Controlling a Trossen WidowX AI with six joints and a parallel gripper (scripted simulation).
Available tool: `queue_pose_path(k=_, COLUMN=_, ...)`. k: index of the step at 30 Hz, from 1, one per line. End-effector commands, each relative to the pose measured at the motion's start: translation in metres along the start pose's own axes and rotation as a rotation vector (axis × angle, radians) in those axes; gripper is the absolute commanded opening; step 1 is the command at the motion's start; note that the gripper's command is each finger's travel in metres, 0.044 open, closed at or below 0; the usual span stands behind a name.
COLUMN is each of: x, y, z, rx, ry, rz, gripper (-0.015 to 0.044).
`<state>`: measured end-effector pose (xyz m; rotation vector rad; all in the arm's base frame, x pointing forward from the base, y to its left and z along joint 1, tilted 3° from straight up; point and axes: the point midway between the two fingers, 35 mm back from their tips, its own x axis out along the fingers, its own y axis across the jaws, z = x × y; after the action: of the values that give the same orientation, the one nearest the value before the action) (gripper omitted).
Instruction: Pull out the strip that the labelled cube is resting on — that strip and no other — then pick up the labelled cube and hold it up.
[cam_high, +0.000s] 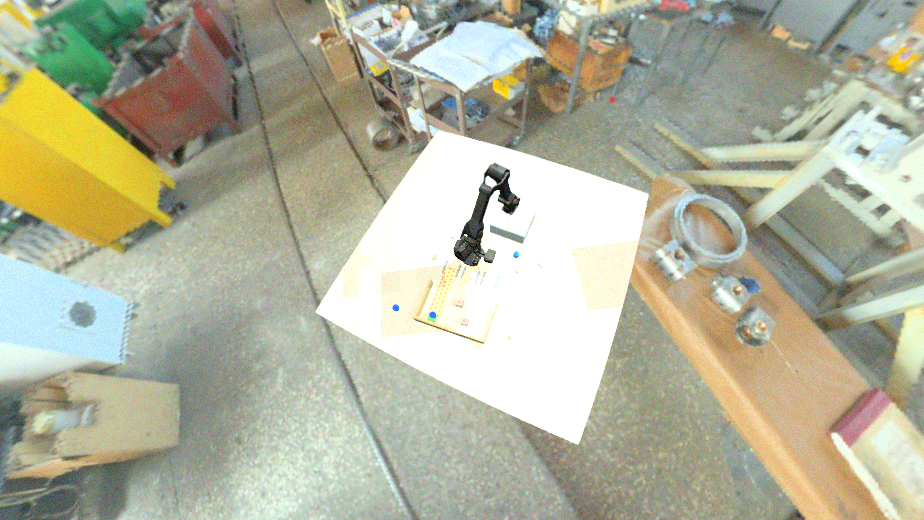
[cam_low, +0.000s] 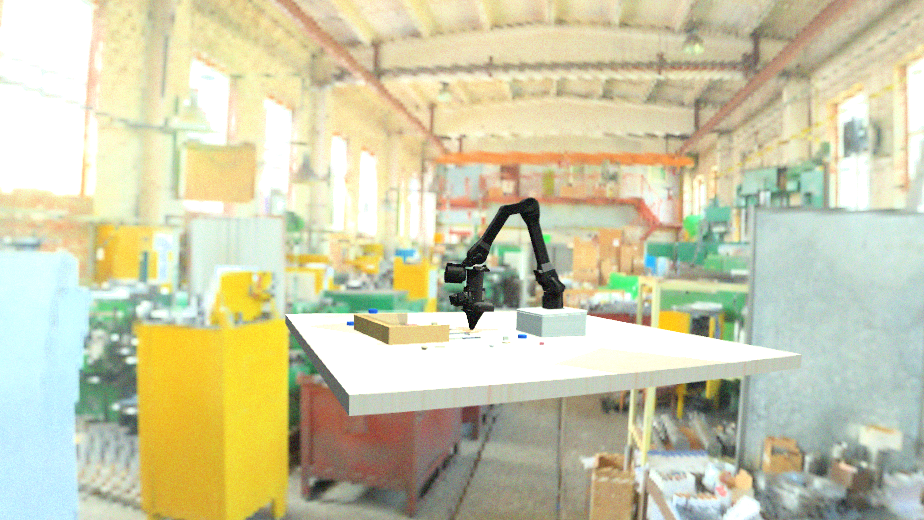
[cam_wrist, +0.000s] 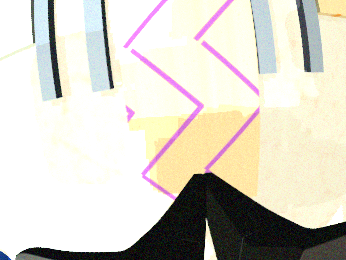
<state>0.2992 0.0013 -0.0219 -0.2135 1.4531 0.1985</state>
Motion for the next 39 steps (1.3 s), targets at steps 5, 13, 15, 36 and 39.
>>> queue_pose_path(k=5, x=0.006, y=0.001, z=-0.022, rx=-0.001, ry=0.034, rz=0.007, gripper=0.0000)
queue_pose_path(k=13, x=0.006, y=0.001, z=-0.032, rx=-0.001, ry=0.035, rz=0.007, gripper=0.0000)
queue_pose_path(k=15, x=0.006, y=0.001, z=-0.035, rx=-0.001, ry=0.035, rz=0.007, gripper=0.0000)
queue_pose_path(k=36, x=0.006, y=0.000, z=-0.058, rx=-0.001, ry=0.037, rz=0.007, gripper=0.0000)
queue_pose_path(k=39, x=0.006, y=0.000, z=-0.061, rx=-0.001, ry=0.038, rz=0.007, gripper=0.0000)
